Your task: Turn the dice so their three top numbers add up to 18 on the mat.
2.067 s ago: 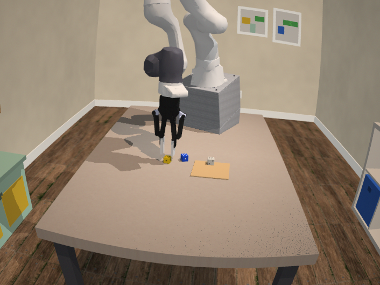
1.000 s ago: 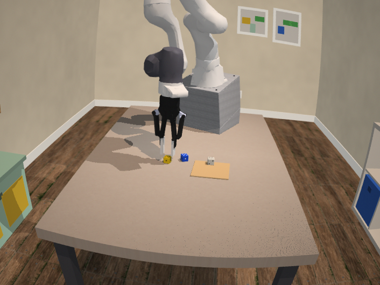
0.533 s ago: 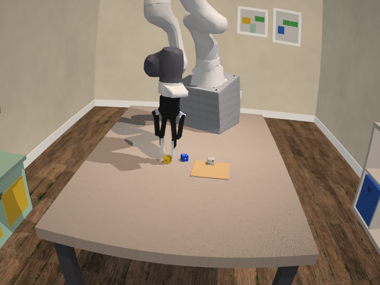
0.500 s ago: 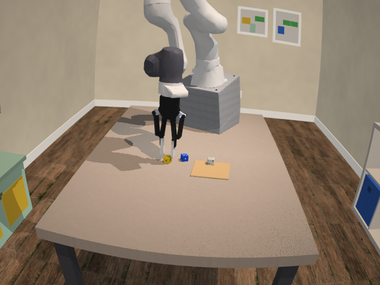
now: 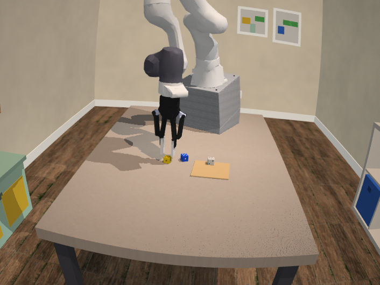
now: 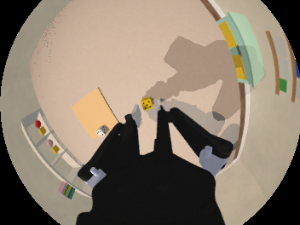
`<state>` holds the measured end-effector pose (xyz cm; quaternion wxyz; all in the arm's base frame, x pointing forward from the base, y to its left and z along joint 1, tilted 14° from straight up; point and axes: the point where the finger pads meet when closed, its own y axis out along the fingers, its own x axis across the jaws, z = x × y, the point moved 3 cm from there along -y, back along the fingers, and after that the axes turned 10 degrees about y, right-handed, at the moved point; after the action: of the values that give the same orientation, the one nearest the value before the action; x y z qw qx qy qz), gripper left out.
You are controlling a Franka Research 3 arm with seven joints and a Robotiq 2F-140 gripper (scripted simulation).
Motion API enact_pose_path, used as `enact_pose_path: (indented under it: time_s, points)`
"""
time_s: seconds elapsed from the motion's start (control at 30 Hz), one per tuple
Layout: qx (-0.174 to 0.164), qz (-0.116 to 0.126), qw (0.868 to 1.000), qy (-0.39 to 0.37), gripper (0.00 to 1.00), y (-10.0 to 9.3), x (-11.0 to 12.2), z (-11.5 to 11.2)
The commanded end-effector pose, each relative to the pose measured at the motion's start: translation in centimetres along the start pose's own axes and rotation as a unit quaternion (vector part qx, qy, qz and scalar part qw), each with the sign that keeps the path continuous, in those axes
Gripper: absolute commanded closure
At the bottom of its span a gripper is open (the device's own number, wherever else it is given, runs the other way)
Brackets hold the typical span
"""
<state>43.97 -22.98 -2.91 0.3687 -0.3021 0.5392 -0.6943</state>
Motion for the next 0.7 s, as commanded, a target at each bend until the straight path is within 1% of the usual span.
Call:
enact_pose_path:
  time_s: [0.0,0.3,0.67]
  points:
    - [0.0,0.001,1.0,0.0,0.75,0.0,-0.2,0.0]
    - [0.0,0.001,1.0,0.0,0.75,0.3,-0.2,0.0]
    - [0.0,0.001,1.0,0.0,0.75,2.0,-0.2,0.0]
